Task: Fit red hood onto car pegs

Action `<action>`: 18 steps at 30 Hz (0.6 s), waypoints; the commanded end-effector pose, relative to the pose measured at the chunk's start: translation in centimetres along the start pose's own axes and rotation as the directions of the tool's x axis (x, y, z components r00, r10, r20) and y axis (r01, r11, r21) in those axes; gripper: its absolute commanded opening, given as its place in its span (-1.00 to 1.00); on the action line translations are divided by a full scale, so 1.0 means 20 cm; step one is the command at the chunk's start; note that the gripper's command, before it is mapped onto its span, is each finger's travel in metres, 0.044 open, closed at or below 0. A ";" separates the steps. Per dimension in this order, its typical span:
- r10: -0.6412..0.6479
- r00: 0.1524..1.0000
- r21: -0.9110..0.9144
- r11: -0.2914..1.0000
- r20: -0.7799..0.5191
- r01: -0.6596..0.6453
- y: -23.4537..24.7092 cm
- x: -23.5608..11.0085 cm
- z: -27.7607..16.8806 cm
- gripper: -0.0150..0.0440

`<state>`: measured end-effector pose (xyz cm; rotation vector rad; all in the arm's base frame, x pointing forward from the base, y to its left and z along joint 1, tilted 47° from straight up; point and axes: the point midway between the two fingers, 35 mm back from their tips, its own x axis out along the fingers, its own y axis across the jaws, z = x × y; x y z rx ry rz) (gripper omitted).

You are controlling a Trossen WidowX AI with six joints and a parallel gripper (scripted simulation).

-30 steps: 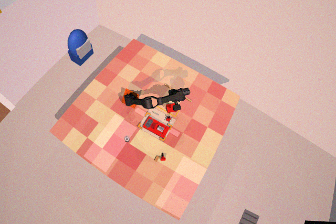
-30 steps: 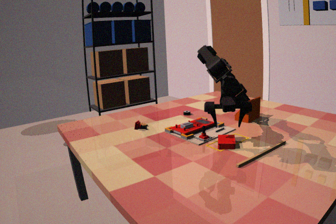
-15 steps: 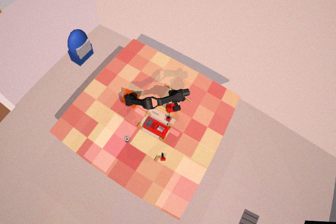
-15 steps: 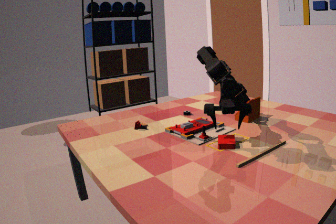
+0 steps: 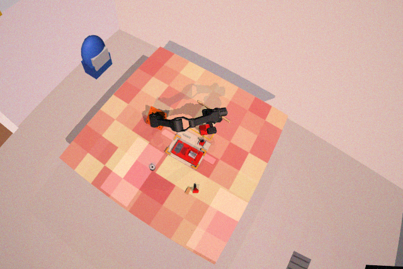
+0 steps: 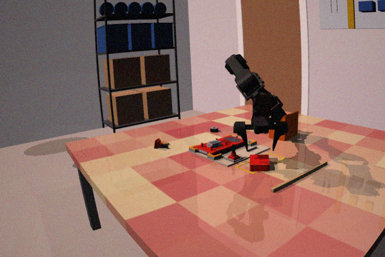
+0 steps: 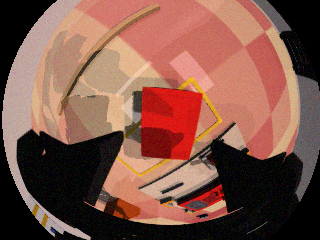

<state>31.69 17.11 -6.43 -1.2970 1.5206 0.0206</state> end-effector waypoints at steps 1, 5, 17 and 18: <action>-0.005 1.000 -0.007 1.000 -0.001 0.005 0.00 0.02 0.00 1.00; -0.005 1.000 -0.007 1.000 -0.001 0.005 0.00 0.03 0.00 1.00; -0.005 1.000 -0.007 1.000 -0.001 0.005 0.00 0.07 0.00 1.00; -0.005 1.000 -0.007 1.000 -0.001 0.005 0.00 0.07 0.00 1.00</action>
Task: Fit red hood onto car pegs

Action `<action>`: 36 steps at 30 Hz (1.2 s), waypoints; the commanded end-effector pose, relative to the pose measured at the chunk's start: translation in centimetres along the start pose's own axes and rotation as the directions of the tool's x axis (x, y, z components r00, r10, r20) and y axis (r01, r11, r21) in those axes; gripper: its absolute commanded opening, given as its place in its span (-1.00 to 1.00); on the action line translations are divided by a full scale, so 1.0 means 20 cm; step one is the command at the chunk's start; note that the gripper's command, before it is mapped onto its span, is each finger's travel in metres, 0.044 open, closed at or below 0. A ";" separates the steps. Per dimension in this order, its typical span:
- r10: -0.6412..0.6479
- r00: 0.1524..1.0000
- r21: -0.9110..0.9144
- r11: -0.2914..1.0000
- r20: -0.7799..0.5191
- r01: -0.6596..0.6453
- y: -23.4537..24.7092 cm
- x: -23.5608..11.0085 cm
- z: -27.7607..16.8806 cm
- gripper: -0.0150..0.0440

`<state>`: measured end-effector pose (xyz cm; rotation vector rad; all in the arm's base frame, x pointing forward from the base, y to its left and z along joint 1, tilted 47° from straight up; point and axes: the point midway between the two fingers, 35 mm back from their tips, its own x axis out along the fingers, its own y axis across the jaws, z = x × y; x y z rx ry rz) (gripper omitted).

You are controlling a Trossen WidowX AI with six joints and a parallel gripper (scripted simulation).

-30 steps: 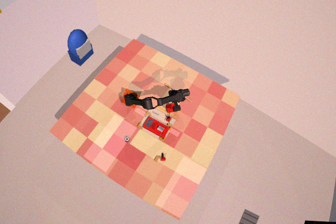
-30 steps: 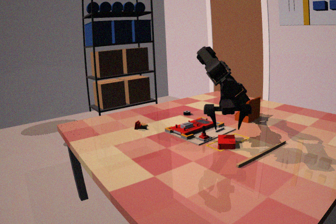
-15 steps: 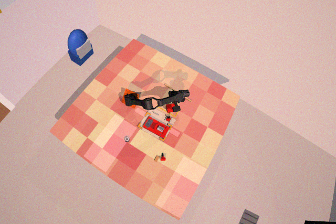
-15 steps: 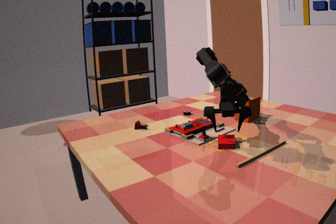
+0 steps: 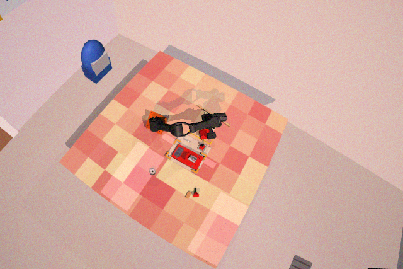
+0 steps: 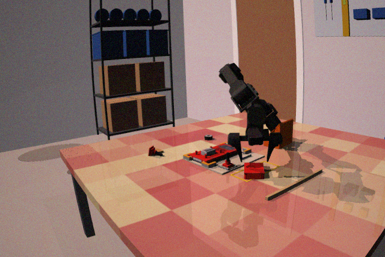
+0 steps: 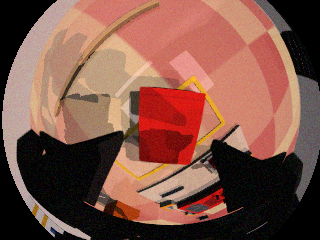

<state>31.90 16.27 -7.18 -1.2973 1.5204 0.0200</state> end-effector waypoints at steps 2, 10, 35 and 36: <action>-0.005 1.000 -0.007 1.000 -0.001 0.005 0.00 0.02 0.00 1.00; -0.005 1.000 -0.007 1.000 -0.001 0.005 0.00 0.04 0.00 1.00; -0.006 1.000 -0.007 1.000 -0.002 0.006 0.00 0.11 -0.01 1.00; -0.006 1.000 -0.007 1.000 -0.002 0.006 0.00 0.11 -0.01 1.00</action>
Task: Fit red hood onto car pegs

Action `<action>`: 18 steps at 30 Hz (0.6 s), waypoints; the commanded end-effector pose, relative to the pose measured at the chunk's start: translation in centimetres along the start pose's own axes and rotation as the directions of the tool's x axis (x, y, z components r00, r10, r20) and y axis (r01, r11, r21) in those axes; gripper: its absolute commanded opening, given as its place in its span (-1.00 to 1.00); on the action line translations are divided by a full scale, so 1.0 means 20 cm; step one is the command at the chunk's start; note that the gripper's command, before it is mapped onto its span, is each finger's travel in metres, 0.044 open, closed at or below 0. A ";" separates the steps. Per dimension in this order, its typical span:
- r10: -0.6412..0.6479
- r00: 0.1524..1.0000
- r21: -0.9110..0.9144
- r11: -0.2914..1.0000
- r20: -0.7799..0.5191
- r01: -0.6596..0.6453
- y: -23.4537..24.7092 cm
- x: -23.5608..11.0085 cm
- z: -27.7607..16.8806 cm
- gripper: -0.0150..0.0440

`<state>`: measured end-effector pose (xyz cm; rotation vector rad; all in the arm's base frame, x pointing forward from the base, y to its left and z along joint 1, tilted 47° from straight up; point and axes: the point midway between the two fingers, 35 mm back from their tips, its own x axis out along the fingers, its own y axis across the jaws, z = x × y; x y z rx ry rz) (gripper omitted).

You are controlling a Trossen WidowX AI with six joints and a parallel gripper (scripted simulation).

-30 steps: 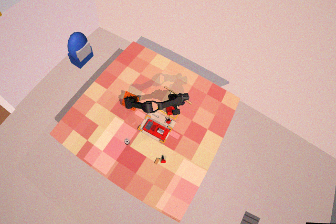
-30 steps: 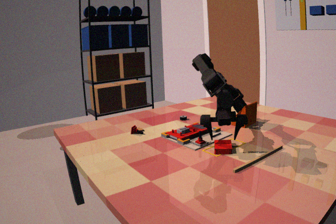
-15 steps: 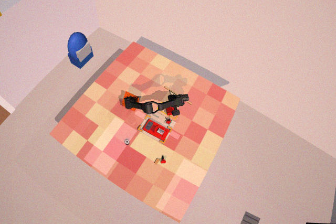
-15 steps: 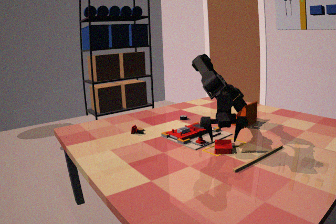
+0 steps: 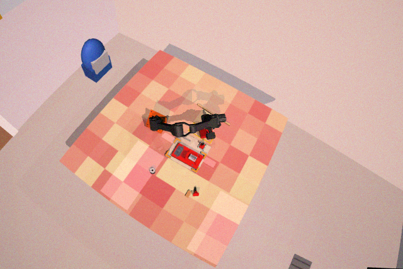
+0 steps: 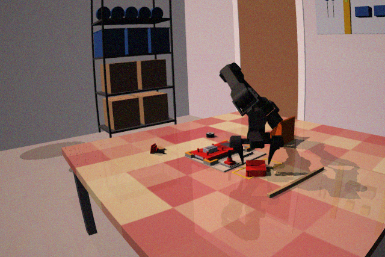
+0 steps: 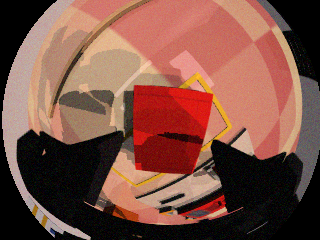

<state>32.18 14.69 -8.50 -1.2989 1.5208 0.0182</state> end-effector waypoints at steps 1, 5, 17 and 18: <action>-0.005 1.000 -0.006 1.000 -0.001 0.005 0.00 0.01 0.00 1.00; -0.005 1.000 -0.006 1.000 -0.001 0.005 0.00 0.02 0.00 1.00; -0.005 1.000 -0.006 1.000 -0.001 0.005 0.00 0.05 0.00 1.00; -0.005 1.000 -0.006 1.000 -0.001 0.005 0.00 0.06 0.00 1.00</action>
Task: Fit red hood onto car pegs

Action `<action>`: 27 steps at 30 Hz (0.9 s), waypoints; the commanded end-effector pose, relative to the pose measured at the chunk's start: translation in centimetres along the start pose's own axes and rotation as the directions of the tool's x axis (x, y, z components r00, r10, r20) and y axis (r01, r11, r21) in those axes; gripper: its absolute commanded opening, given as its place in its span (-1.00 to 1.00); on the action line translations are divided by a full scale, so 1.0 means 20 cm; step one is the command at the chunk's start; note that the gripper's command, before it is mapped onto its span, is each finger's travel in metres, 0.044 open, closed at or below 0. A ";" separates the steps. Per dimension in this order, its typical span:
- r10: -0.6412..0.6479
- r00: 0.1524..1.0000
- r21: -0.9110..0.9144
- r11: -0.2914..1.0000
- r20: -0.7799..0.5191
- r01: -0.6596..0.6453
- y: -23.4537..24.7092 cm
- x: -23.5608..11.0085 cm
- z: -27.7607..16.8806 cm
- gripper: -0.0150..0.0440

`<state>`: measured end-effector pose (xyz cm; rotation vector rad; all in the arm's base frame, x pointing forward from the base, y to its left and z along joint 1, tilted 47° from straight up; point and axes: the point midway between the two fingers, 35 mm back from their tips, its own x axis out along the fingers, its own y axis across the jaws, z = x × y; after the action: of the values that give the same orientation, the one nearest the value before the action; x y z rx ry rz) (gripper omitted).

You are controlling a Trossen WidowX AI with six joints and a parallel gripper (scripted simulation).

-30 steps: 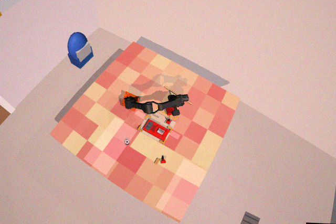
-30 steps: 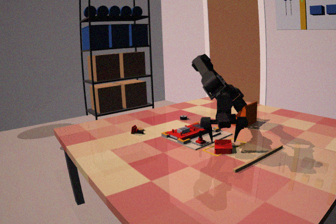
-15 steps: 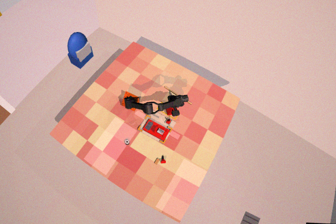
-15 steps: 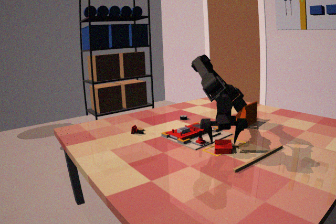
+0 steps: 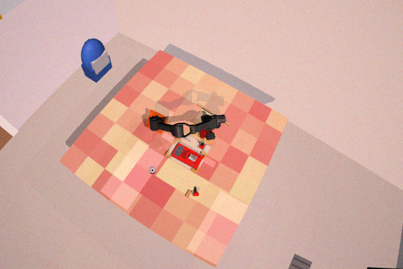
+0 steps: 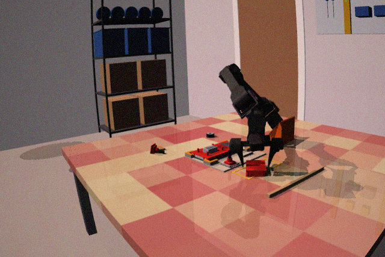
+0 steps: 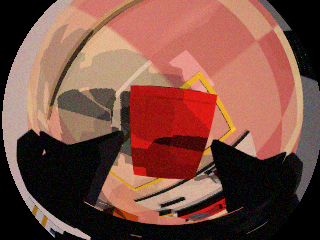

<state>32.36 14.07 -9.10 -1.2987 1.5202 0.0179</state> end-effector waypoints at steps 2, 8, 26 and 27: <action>-0.005 1.000 -0.007 1.000 -0.001 0.005 0.00 0.02 0.00 1.00; -0.005 1.000 -0.007 1.000 -0.001 0.005 0.00 0.03 0.00 1.00; 0.000 1.000 0.000 1.000 0.000 0.000 0.00 0.04 0.00 0.42; 0.000 1.000 0.000 1.000 0.000 0.000 0.00 0.04 0.00 0.40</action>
<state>32.48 13.54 -9.63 -1.2998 1.5199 0.0182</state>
